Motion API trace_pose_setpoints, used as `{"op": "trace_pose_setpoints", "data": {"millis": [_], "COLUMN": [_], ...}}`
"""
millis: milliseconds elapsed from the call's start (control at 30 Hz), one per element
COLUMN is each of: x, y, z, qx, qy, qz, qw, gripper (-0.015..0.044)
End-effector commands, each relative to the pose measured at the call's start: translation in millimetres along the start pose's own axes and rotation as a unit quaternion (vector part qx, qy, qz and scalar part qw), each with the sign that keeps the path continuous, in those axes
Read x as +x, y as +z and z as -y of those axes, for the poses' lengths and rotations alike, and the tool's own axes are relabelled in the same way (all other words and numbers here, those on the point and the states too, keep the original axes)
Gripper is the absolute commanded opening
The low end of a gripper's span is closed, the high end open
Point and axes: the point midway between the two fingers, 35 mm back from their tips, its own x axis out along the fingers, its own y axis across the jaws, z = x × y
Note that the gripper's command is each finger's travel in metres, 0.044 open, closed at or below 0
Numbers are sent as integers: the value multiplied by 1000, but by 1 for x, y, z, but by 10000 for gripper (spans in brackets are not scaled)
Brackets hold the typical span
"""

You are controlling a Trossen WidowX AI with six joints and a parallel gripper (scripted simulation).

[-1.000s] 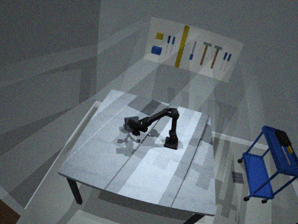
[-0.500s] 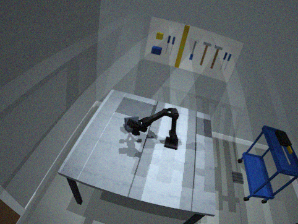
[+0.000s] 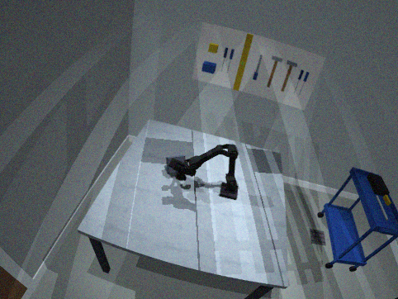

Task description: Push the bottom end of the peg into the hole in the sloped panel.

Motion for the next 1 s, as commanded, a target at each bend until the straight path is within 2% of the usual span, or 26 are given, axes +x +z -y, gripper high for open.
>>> {"op": "trace_pose_setpoints", "data": {"millis": [0, 767, 967], "x": [3, 8, 8], "y": [0, 0, 0], "z": [0, 0, 0], "qx": [-1, 0, 0], "qy": [0, 1, 1], "qz": [1, -1, -1], "qw": [1000, 1000, 1000], "gripper": [0, 0, 158]}}
